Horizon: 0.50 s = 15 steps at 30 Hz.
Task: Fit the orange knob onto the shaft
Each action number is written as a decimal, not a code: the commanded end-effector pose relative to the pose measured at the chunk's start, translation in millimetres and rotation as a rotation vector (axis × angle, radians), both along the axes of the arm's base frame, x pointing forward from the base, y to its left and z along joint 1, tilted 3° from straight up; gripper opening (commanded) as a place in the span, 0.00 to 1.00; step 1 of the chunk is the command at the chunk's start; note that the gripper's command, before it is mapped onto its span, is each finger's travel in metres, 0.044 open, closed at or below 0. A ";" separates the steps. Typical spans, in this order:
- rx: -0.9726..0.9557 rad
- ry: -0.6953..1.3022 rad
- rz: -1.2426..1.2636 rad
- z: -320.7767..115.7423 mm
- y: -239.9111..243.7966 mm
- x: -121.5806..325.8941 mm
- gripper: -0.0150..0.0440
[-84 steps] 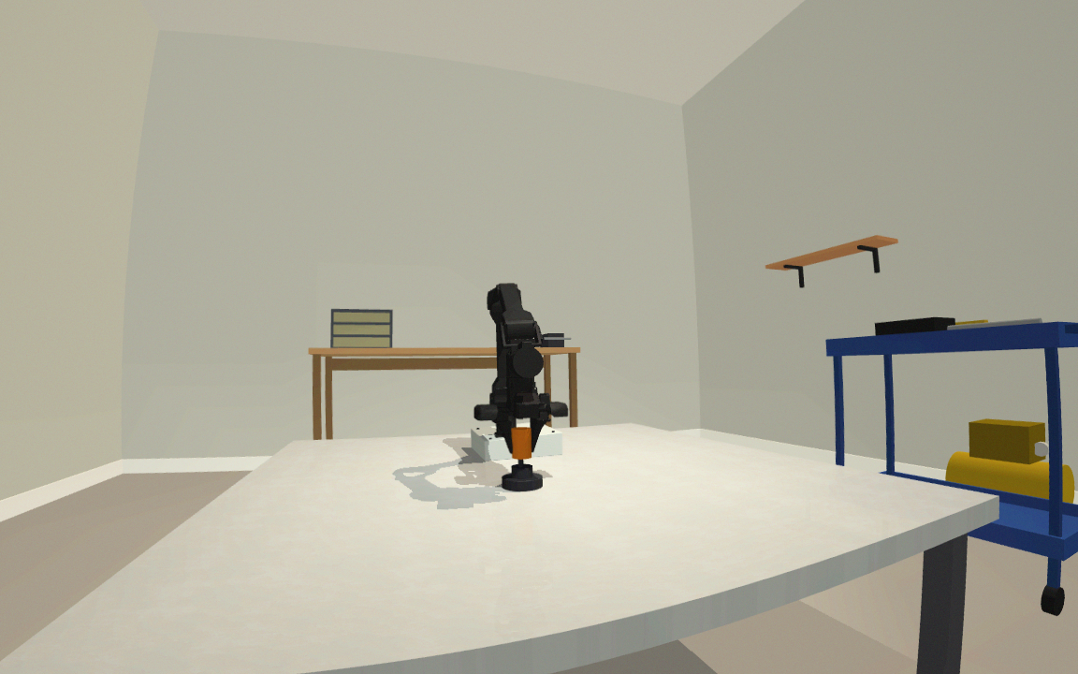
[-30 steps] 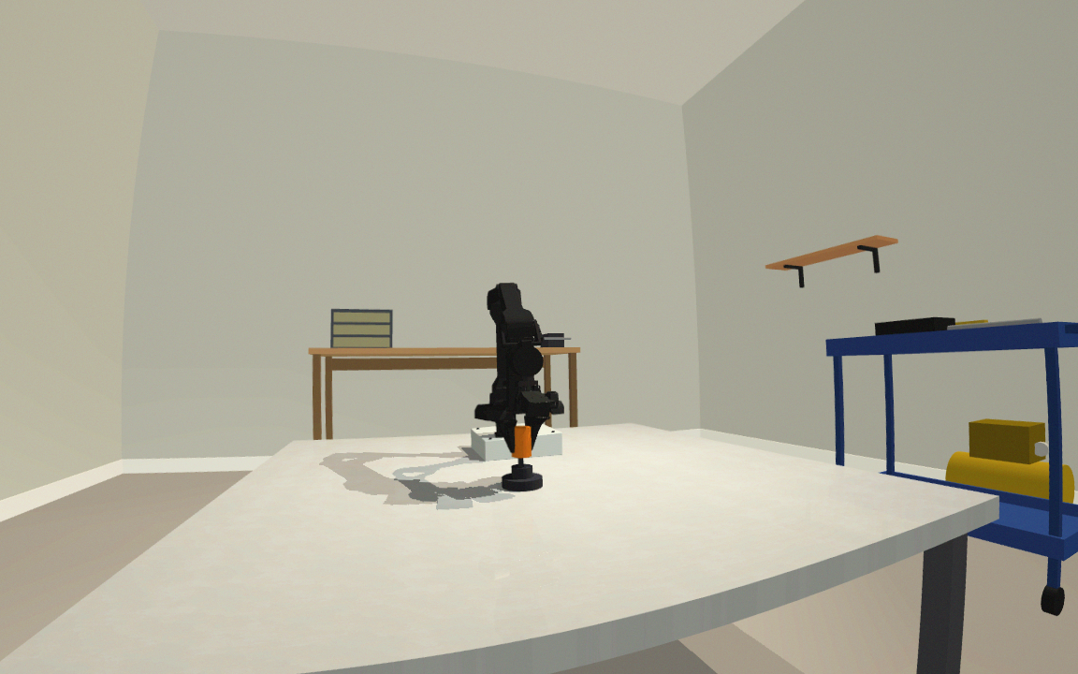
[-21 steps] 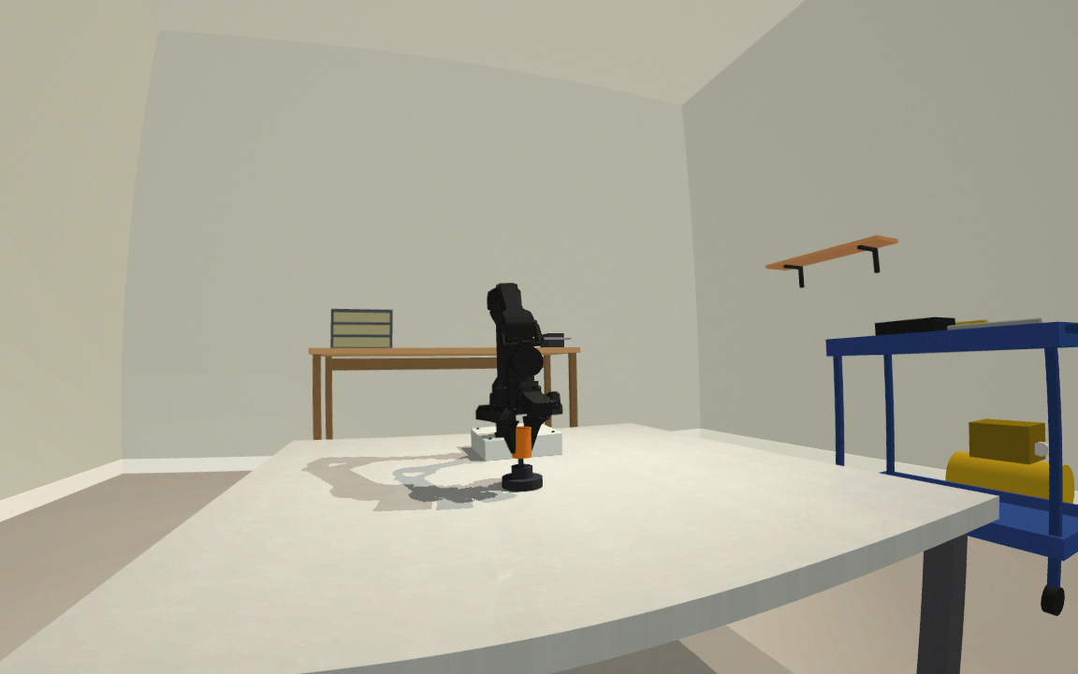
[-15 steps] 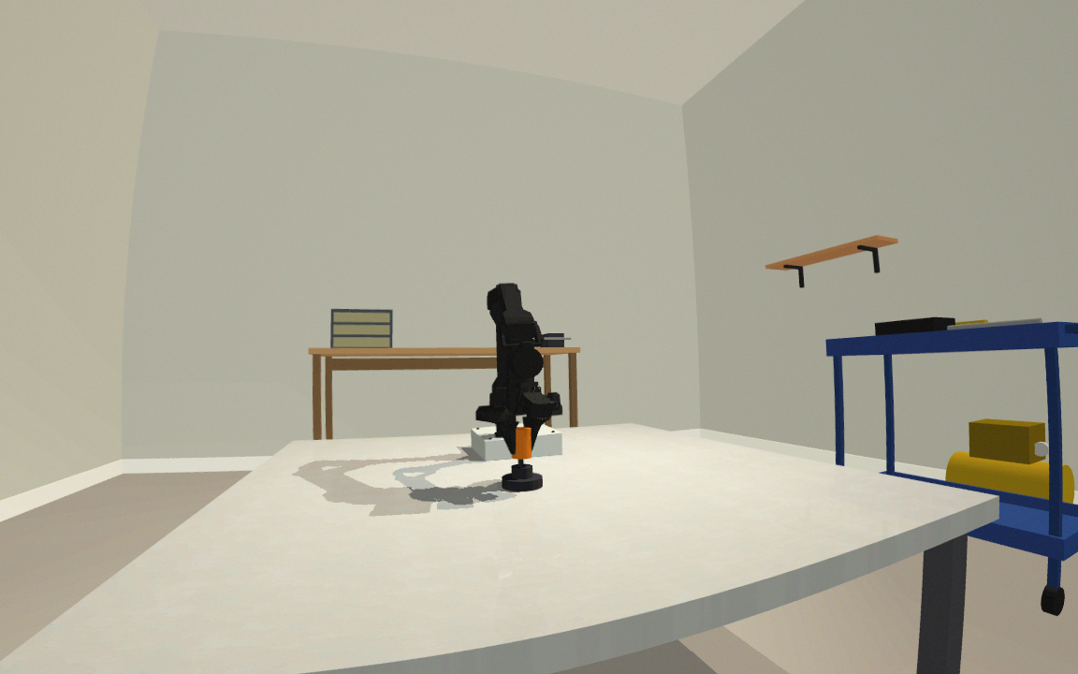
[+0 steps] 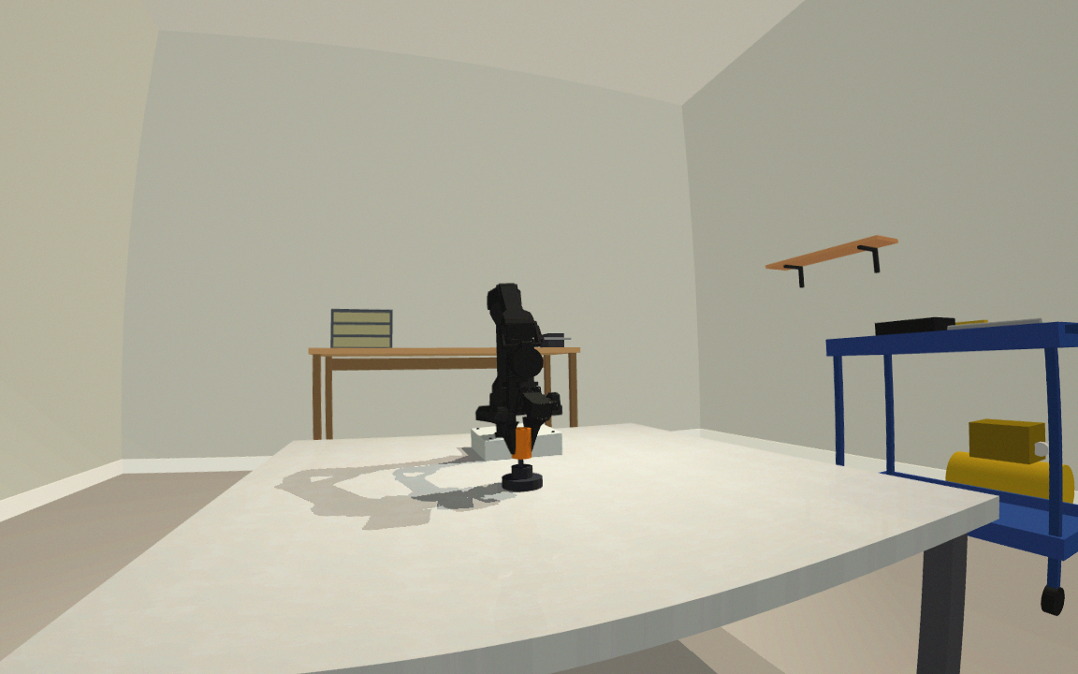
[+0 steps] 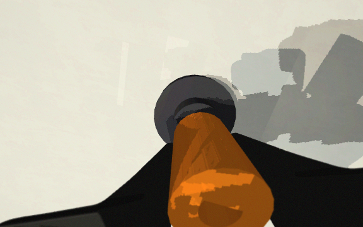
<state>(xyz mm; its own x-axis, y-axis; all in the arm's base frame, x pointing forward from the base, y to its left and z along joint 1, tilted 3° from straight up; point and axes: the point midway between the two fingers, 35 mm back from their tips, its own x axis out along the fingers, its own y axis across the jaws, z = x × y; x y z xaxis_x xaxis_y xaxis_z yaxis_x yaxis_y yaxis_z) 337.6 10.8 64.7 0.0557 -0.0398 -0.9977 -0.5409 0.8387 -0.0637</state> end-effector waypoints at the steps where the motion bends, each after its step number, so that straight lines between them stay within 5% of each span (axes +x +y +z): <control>1: 0.001 -0.002 0.005 0.9 0.2 0.8 0.25; 15: -0.011 0.006 0.214 3.5 0.3 0.1 0.25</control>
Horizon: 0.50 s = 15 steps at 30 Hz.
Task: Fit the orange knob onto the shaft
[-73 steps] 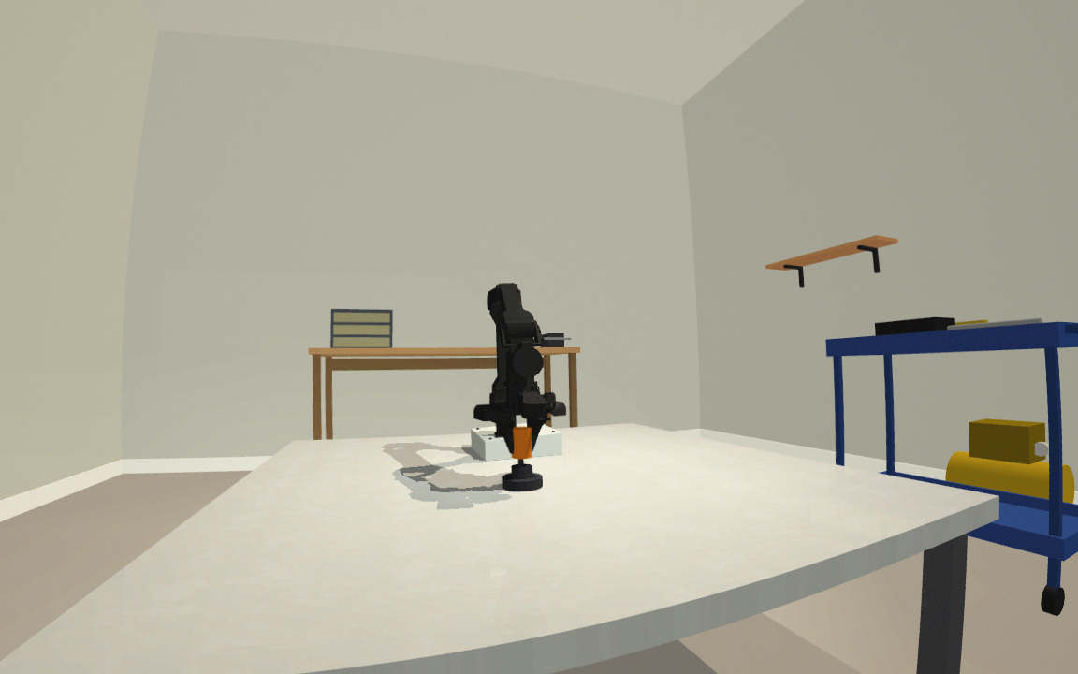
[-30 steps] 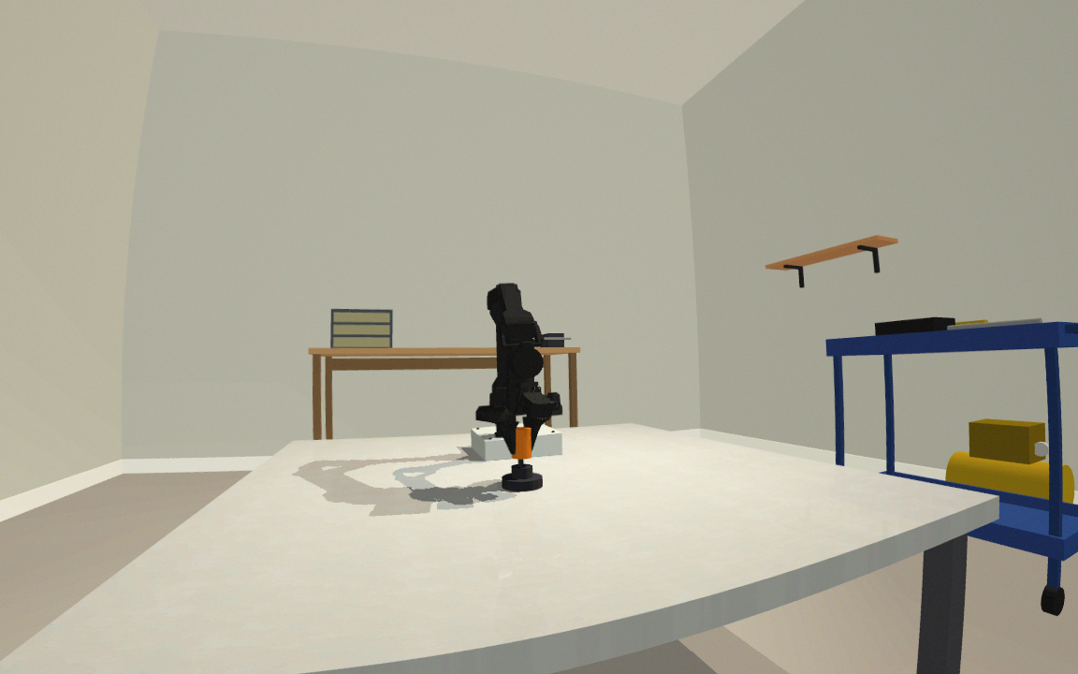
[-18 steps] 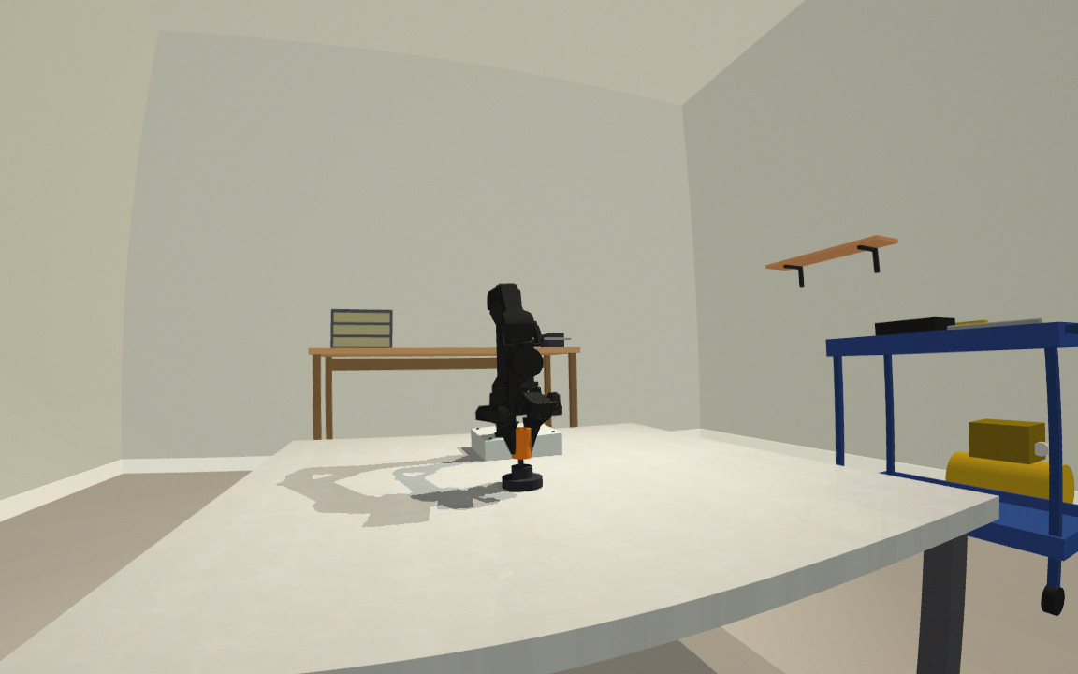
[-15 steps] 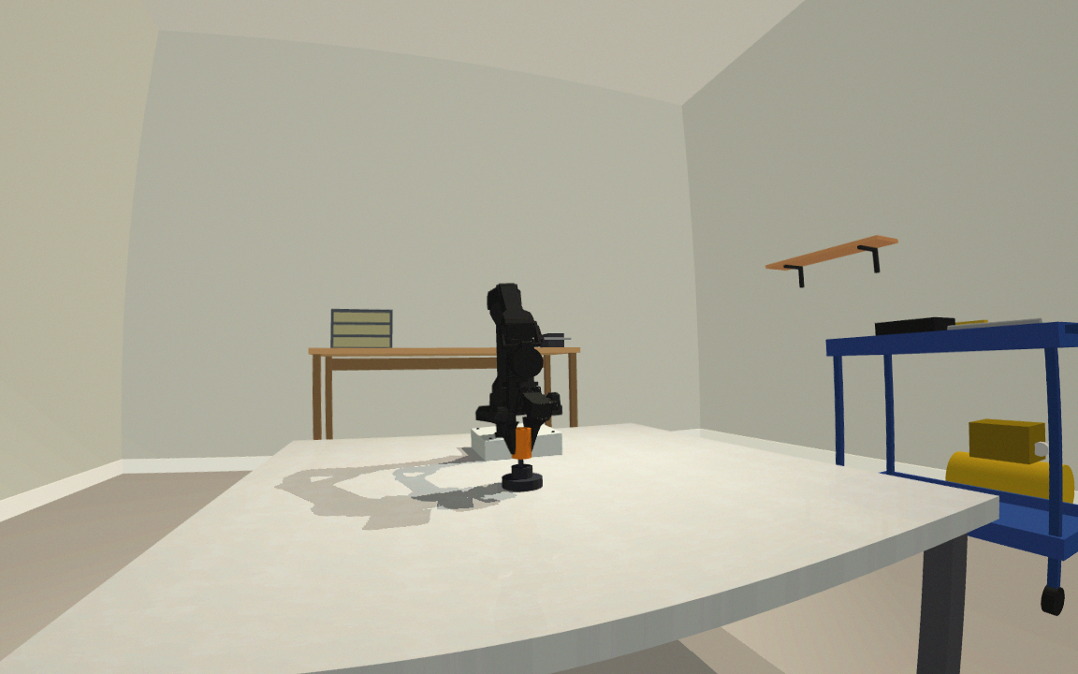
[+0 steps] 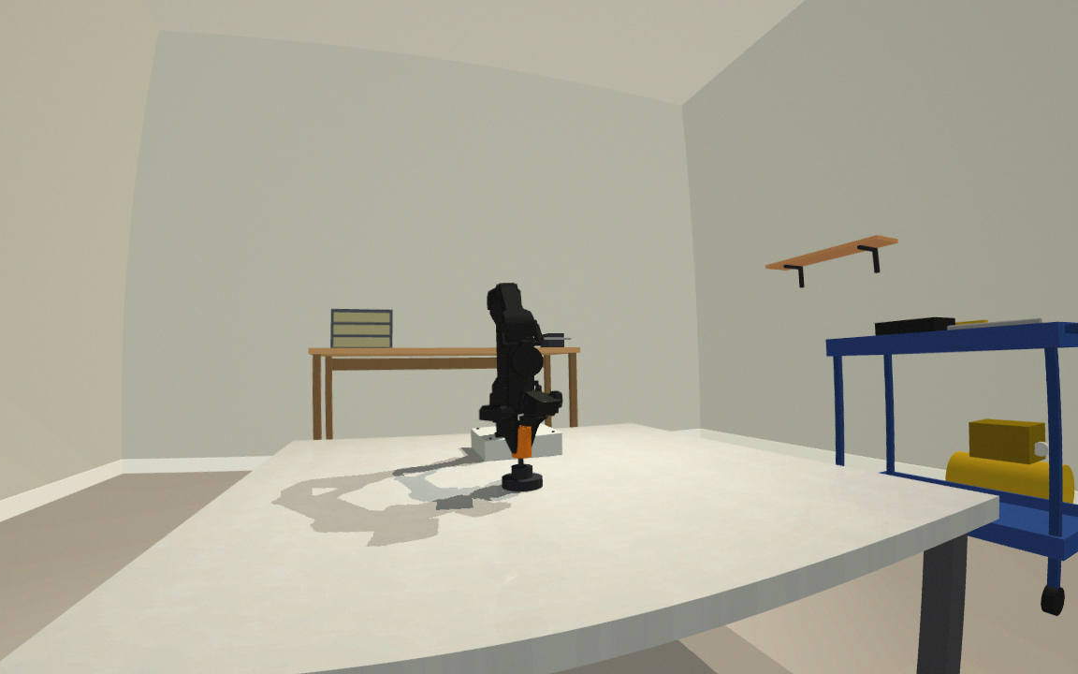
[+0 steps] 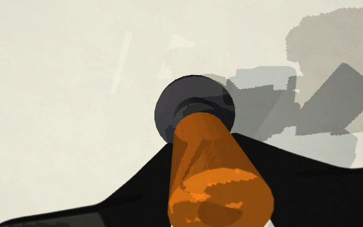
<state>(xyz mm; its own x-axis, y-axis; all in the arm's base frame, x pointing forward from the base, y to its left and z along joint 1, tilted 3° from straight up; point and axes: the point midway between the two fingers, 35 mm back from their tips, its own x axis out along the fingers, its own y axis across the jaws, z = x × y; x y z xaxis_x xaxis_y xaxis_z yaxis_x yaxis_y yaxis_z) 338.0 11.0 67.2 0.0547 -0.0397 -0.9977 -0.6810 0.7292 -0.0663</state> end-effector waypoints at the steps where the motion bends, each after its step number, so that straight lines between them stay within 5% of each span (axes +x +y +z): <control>1: -0.001 -0.002 0.037 0.7 0.1 -0.4 0.25; 15: -0.001 -0.002 0.037 -2.7 -0.1 -0.9 0.25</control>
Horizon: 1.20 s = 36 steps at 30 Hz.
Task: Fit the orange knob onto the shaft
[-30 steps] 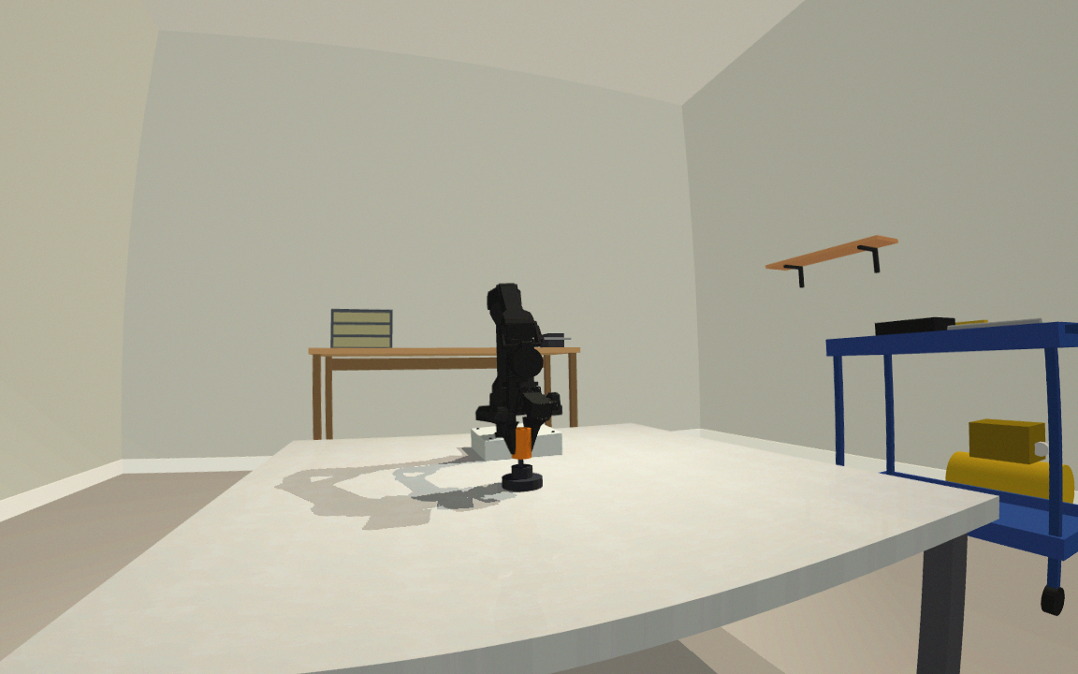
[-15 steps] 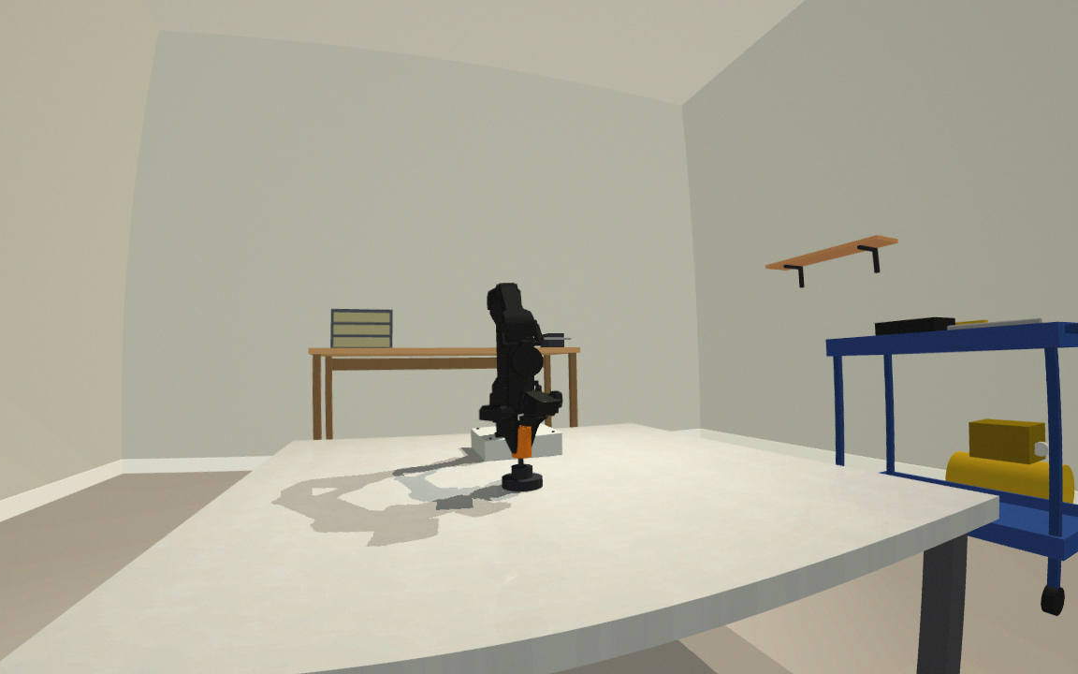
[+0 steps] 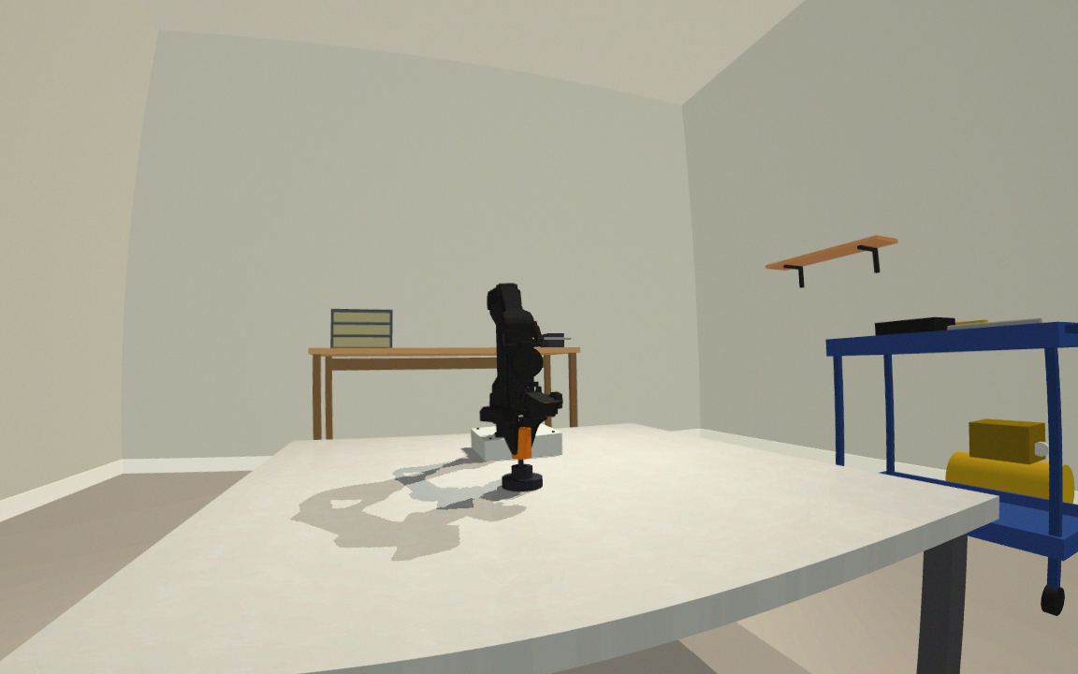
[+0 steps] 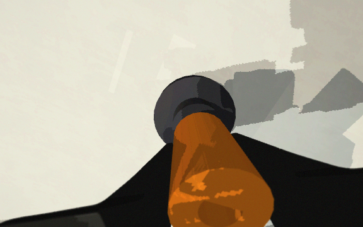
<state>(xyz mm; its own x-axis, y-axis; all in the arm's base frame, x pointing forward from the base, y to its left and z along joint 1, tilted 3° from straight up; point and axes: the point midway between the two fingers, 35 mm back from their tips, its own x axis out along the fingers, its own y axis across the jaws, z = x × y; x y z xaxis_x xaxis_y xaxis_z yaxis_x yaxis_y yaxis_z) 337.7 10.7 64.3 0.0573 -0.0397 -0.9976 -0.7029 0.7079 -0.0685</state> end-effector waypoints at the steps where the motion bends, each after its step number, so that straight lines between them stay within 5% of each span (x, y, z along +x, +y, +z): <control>1: 0.001 0.000 0.006 0.1 0.2 -0.9 0.25; 36: -0.011 0.008 0.215 0.0 0.2 -0.5 0.25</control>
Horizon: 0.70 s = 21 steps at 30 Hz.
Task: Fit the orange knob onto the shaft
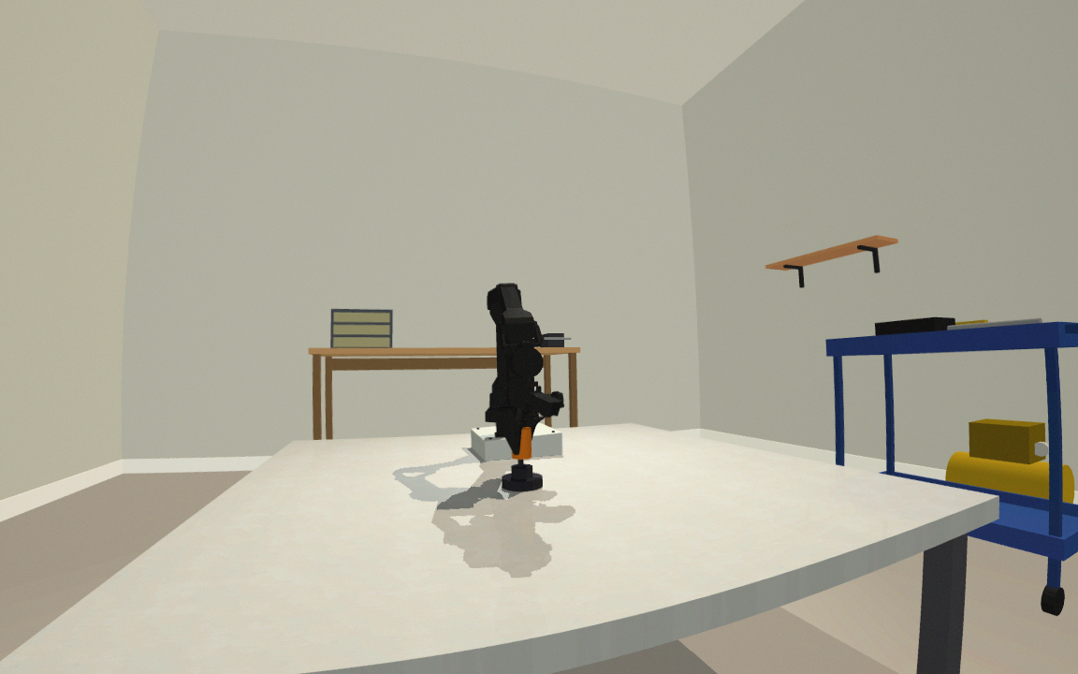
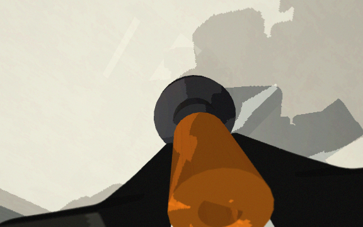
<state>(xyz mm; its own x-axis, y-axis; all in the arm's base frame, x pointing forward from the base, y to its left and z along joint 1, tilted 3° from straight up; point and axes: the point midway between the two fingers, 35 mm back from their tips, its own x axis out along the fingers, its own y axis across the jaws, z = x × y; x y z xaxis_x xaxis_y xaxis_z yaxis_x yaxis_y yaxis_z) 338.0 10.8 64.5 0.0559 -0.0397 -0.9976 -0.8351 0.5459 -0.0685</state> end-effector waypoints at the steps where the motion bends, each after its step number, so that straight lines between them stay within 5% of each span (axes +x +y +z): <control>1: 0.001 -0.001 0.006 -0.2 0.1 -0.8 0.25; 21: -0.011 0.007 0.215 2.9 0.3 1.9 0.25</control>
